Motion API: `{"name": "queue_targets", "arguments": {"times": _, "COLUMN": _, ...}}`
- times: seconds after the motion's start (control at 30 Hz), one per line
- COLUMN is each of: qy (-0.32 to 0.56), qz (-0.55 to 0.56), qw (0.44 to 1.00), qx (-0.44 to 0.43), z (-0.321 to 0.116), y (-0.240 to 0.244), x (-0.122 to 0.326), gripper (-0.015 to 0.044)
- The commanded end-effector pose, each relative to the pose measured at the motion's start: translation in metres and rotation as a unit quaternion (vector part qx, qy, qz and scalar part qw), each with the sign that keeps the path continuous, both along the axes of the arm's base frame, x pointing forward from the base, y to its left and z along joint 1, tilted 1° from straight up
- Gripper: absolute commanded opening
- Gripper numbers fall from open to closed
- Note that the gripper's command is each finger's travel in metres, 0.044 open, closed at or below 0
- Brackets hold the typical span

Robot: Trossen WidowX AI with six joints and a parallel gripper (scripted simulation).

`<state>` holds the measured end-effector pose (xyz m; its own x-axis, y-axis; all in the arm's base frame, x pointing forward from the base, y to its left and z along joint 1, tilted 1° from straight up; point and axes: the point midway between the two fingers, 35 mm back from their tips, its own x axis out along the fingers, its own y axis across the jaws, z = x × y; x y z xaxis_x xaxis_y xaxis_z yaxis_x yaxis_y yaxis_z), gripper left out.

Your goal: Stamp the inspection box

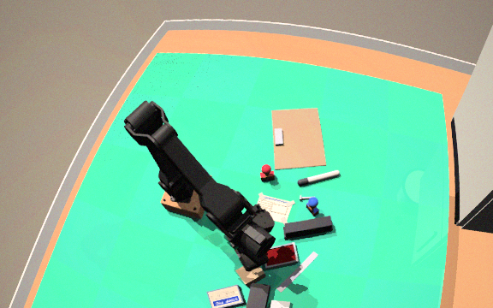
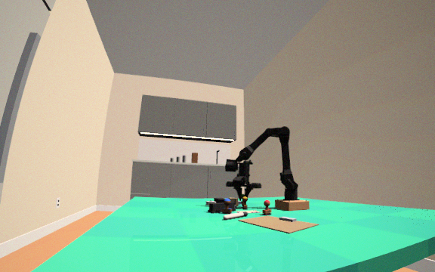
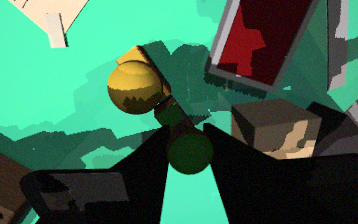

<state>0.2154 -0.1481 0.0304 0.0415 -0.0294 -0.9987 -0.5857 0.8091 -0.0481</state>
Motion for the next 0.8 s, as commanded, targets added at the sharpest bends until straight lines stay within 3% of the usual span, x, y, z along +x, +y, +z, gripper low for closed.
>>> {"name": "queue_targets", "arguments": {"times": 0.0, "qy": -0.006, "qz": 0.002, "qw": 1.000, "qx": -0.001, "z": 0.005, "y": -0.001, "x": 0.002, "gripper": 0.0000}}
{"name": "queue_targets", "arguments": {"times": 0.77, "qy": -0.015, "qz": 0.002, "qw": 1.000, "qx": -0.005, "z": 0.016, "y": -0.001, "x": 0.001, "gripper": 0.0000}}
